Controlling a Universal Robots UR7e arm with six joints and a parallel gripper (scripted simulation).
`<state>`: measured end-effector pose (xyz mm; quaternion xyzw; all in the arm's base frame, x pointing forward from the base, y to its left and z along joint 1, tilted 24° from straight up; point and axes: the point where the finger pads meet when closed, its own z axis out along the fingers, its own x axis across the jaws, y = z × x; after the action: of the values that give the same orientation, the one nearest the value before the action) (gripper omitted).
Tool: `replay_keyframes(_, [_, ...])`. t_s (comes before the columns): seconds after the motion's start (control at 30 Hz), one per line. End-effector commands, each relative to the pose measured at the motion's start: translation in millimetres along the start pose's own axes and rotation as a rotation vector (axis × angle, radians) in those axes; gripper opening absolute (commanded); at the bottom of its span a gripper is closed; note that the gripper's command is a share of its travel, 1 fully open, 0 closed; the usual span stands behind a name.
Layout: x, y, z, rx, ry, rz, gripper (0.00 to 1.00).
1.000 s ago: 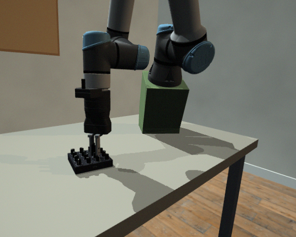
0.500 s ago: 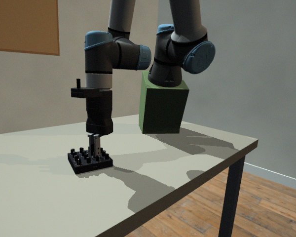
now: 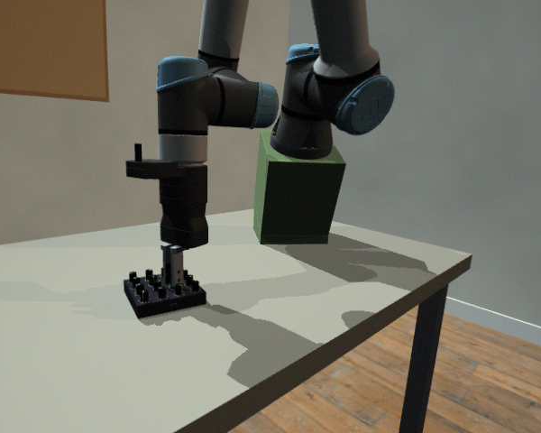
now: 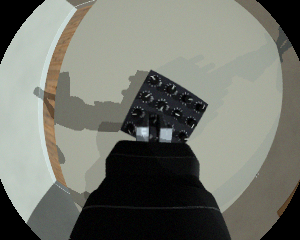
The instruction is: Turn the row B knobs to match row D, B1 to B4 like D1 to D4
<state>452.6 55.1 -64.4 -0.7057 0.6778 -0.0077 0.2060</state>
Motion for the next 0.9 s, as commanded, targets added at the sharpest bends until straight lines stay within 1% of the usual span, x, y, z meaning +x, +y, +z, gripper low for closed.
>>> replay_keyframes(0.0, [-1.2,0.9,-0.3,0.0,0.002,0.06,0.3])
replay_keyframes(0.47, [-1.0,0.8,-0.2,0.0,0.001,0.121,0.3])
replay_keyframes(0.87, [-0.6,0.8,-0.3,0.0,0.002,0.134,0.3])
